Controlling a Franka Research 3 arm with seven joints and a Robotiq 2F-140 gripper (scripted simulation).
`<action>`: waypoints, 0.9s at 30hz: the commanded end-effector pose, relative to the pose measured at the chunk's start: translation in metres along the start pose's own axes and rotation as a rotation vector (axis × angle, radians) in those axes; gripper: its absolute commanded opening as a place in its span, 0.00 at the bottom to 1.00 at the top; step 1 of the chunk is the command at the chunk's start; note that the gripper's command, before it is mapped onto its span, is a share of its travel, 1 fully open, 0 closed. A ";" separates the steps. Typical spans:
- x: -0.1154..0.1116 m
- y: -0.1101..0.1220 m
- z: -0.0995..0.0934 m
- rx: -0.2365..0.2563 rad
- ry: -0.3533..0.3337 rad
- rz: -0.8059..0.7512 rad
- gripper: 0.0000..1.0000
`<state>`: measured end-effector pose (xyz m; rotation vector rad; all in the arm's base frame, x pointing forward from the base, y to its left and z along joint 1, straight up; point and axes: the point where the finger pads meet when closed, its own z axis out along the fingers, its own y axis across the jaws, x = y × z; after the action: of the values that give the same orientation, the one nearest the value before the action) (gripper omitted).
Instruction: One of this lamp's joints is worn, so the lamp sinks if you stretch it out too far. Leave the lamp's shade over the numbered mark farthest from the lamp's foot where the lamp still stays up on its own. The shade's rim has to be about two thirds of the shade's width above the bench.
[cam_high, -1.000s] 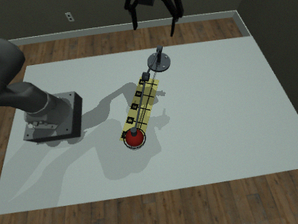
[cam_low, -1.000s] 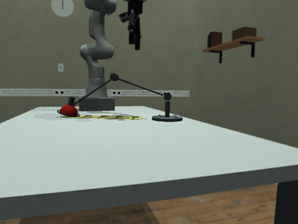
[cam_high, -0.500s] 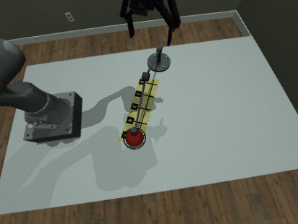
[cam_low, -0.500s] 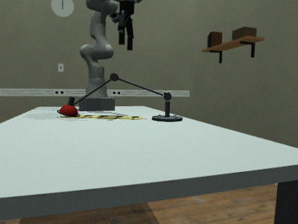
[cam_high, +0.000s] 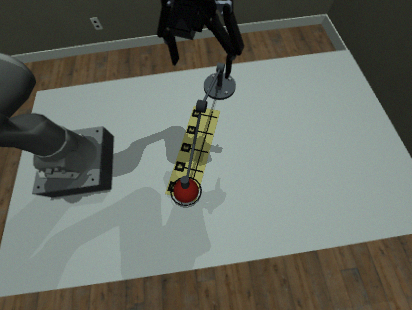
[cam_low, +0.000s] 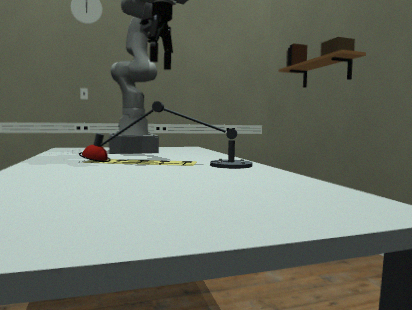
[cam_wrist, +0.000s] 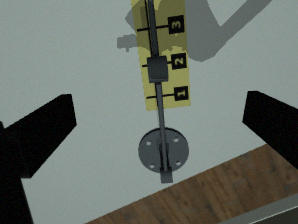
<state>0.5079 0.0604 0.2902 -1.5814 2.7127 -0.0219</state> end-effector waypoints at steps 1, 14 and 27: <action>0.012 0.000 -0.001 0.000 -0.006 -0.030 1.00; 0.056 0.000 -0.001 0.001 -0.001 -0.001 1.00; 0.099 0.001 -0.001 0.002 0.003 0.025 1.00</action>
<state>0.4636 -0.0196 0.2910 -1.5094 2.7563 -0.0321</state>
